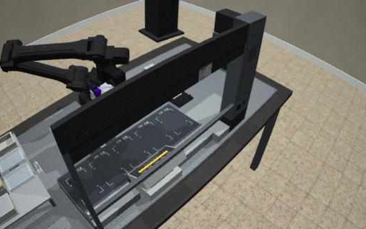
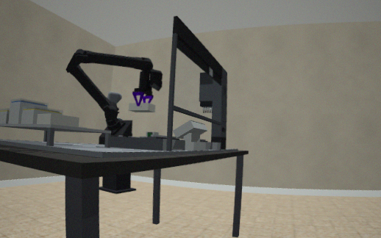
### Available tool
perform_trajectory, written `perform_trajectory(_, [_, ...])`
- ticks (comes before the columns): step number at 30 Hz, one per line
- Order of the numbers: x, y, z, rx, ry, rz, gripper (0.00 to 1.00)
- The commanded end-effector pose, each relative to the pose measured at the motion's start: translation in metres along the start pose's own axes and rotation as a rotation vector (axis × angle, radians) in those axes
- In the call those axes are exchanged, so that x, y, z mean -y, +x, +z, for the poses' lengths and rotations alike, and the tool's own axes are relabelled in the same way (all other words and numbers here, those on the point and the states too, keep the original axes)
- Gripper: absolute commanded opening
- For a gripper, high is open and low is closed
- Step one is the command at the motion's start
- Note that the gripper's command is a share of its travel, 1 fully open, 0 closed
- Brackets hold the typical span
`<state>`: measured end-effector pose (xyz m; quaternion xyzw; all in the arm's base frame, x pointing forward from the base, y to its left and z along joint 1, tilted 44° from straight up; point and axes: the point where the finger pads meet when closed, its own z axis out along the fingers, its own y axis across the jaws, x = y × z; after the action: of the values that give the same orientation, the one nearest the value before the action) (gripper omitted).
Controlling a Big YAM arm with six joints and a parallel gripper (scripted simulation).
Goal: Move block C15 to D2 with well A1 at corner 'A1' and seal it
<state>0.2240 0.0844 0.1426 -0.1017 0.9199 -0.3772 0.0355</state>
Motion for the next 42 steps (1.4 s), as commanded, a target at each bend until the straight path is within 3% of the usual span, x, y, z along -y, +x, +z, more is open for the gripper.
perform_trajectory(1, [-0.014, -0.002, -0.004, 0.028, -0.010, 0.037, 0.00])
perform_trajectory(8, [-0.046, -0.019, -0.022, 0.057, -0.043, 0.065, 0.00])
perform_trajectory(21, [-0.105, -0.020, -0.023, 0.055, -0.048, 0.063, 0.00])
perform_trajectory(24, [-0.103, -0.021, -0.028, 0.068, -0.064, 0.075, 0.00])
perform_trajectory(30, [-0.102, -0.021, -0.023, 0.050, -0.047, 0.070, 0.00])
perform_trajectory(42, [-0.102, -0.021, -0.022, 0.050, -0.047, 0.067, 0.00])
